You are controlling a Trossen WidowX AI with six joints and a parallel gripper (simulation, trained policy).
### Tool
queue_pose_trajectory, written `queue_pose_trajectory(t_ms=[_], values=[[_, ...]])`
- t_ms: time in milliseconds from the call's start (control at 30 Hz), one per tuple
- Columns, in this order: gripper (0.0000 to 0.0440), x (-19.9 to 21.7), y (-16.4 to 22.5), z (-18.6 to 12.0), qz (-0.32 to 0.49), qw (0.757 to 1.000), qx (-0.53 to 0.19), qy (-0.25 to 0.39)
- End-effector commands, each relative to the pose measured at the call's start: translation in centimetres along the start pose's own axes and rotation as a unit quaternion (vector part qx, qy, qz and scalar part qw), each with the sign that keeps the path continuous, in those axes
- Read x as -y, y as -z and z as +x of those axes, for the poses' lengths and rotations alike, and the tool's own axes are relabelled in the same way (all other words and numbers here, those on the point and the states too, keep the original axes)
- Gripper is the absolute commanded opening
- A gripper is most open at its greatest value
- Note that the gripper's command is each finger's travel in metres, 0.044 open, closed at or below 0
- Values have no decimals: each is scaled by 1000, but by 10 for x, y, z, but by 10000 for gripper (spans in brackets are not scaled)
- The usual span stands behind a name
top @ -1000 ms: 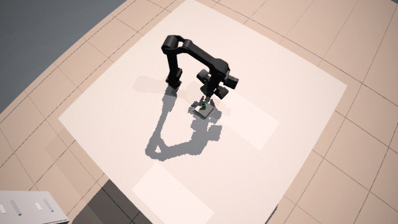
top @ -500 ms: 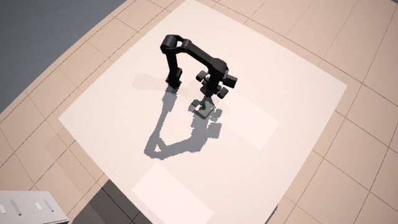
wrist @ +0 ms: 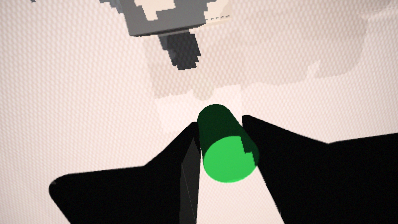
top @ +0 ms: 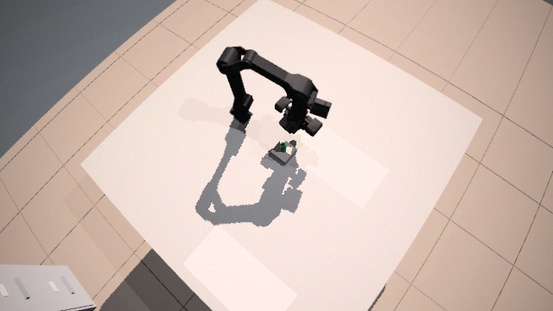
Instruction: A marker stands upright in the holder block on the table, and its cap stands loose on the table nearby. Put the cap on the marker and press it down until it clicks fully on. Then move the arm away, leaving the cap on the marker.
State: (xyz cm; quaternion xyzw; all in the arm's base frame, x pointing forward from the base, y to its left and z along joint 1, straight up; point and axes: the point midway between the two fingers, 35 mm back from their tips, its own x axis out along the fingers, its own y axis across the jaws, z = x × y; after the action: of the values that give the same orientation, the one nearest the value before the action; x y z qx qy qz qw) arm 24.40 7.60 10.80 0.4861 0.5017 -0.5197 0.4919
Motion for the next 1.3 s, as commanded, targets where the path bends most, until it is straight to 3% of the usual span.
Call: queue_pose_trajectory(t_ms=[0, 567, 1267], values=[[106, -4, -5, -11, 6, 1000, -3, -10], [88, -19, -45, -52, 67, 997, -13, -29], [50, -12, -106, -63, 159, 987, -12, -6]])
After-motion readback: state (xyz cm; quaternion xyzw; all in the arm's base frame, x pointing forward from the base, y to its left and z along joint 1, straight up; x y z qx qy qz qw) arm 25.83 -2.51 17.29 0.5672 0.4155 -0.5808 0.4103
